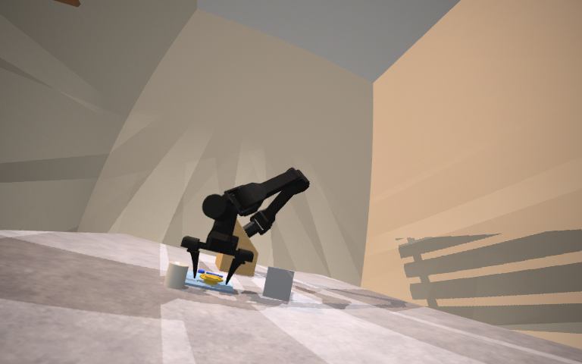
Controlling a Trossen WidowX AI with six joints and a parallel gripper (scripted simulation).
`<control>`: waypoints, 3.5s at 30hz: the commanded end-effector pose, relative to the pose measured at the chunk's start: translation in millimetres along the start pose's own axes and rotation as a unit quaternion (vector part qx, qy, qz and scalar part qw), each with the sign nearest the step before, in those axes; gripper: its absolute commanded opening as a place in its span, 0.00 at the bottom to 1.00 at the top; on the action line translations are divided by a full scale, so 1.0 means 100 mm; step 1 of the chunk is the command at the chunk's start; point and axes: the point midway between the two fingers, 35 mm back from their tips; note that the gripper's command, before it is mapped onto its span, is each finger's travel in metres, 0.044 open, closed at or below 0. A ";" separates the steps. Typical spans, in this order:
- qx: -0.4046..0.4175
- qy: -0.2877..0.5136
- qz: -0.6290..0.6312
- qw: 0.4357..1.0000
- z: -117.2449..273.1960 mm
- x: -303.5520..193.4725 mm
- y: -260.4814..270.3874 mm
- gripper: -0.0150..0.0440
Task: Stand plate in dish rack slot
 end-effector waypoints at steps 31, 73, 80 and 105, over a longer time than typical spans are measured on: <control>-0.003 -0.003 -0.005 1.000 0.63 0.10 -0.04 0.25; -0.011 -0.006 -0.320 0.947 1.82 -0.25 0.89 0.25; -0.009 -0.007 -0.431 0.902 1.83 -0.43 1.20 0.25; -0.001 0.001 -0.766 0.643 1.75 -1.27 2.02 0.25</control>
Point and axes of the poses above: the point midway between the two fingers, 35 mm back from their tips, its own z axis back along the fingers, its own y axis across the jaws, x = y × z, and after that the axes turned 10 degrees about -z, right-handed
